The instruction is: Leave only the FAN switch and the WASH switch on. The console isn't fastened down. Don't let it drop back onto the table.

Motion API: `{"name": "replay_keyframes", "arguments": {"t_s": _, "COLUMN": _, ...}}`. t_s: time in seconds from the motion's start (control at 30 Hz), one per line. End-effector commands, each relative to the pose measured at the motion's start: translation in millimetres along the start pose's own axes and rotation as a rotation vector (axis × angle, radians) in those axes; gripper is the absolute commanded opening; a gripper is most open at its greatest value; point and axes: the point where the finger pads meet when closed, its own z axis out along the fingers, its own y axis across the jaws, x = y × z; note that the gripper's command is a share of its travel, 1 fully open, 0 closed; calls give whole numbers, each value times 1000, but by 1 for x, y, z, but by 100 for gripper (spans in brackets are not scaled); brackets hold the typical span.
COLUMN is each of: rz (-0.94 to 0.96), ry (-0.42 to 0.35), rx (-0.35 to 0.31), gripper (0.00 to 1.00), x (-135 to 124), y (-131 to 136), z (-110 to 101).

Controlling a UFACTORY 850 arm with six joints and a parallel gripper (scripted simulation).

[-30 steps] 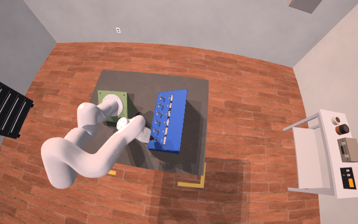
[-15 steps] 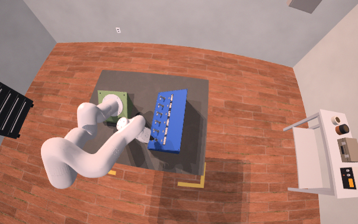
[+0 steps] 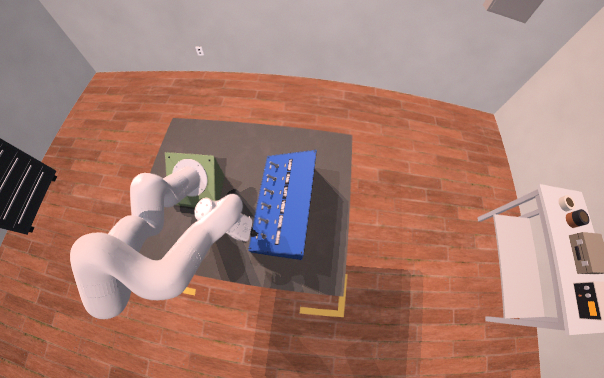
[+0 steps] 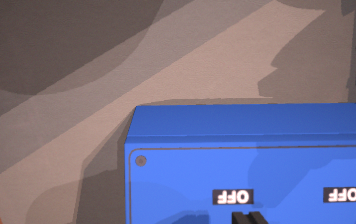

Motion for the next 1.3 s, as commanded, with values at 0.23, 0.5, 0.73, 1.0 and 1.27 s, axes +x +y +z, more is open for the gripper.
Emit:
{"name": "replay_keyframes", "arguments": {"t_s": 0.23, "rz": 0, "ry": -1, "rx": 0, "gripper": 0, "x": 0, "y": 0, "z": -20}}
{"name": "replay_keyframes", "arguments": {"t_s": 0.5, "rz": 0, "ry": -1, "rx": 0, "gripper": 0, "x": 0, "y": 0, "z": -76}}
{"name": "replay_keyframes", "arguments": {"t_s": 0.73, "rz": 0, "ry": -1, "rx": 0, "gripper": 0, "x": 0, "y": 0, "z": -103}}
{"name": "replay_keyframes", "arguments": {"t_s": 1.0, "rz": 0, "ry": -1, "rx": 0, "gripper": 0, "x": 0, "y": 0, "z": -118}}
{"name": "replay_keyframes", "arguments": {"t_s": 1.27, "rz": 3, "ry": 4, "rx": -18, "gripper": 0, "x": -9, "y": 21, "z": -117}}
